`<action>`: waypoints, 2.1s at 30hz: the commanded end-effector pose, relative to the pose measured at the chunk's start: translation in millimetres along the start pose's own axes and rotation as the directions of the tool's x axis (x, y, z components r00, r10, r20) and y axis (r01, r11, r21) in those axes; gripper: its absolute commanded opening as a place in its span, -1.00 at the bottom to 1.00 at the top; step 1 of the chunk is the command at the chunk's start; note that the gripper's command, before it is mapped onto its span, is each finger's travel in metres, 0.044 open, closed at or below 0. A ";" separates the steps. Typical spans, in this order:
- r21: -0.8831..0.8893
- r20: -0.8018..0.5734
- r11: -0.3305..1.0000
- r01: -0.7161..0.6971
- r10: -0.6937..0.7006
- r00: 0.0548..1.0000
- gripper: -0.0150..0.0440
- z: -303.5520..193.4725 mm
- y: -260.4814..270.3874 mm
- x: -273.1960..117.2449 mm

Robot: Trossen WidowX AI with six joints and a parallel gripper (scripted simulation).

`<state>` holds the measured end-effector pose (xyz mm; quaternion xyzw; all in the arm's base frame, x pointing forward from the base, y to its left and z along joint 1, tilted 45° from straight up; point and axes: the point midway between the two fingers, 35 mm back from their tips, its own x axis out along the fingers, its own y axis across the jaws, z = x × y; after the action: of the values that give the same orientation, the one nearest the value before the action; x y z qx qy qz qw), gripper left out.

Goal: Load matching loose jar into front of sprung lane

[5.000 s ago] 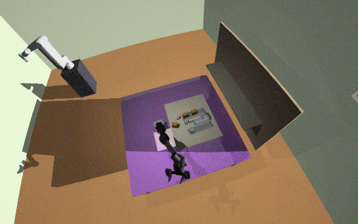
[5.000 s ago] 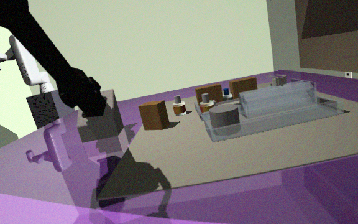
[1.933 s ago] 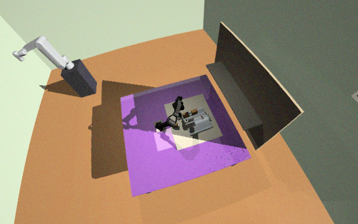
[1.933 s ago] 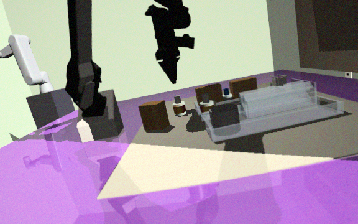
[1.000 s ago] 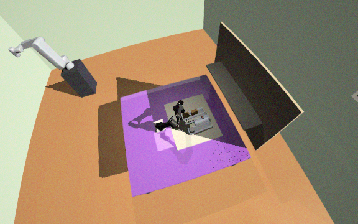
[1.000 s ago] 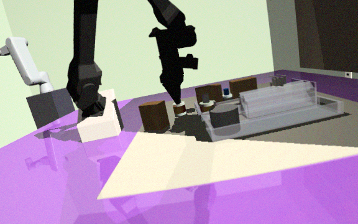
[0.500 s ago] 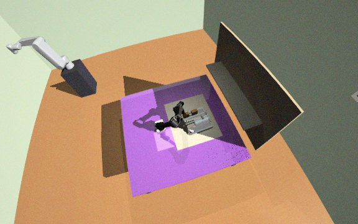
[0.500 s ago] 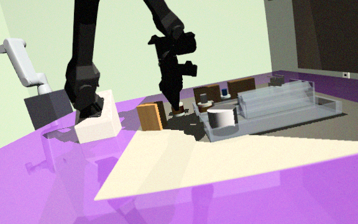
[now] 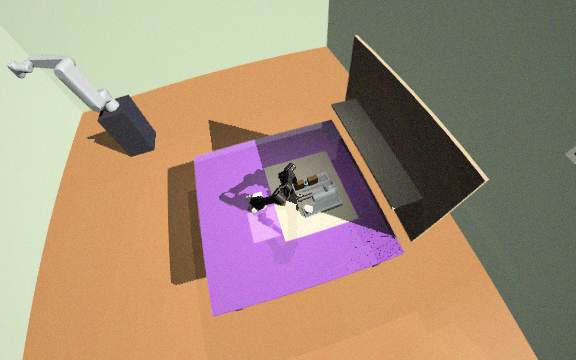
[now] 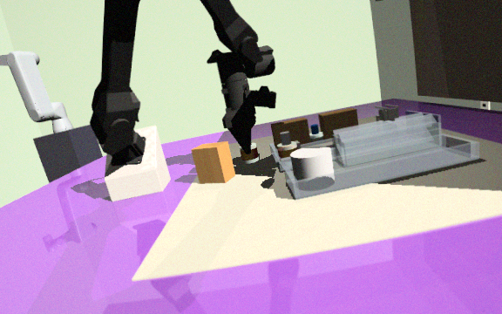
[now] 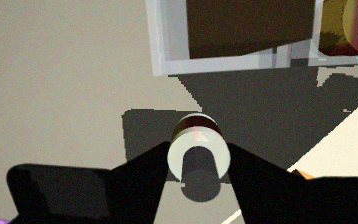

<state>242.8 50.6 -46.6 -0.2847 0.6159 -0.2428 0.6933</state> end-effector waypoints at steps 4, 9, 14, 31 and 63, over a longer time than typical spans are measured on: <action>-0.010 0.005 1.000 -0.003 0.003 1.000 -0.49 4.7 0.2 -22.2; -0.013 0.006 1.000 -0.008 0.008 1.000 -0.49 7.6 -1.4 -55.2; -0.008 0.002 1.000 -0.004 0.004 1.000 -0.49 6.3 -5.8 -87.5; -0.041 0.003 0.999 -0.010 0.010 1.000 -0.49 25.9 -47.4 -77.8; -0.071 0.003 0.997 0.008 -0.007 1.000 -0.49 39.6 -90.7 -26.3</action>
<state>278.5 7.7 38.3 -0.3084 0.6232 -0.2231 0.6832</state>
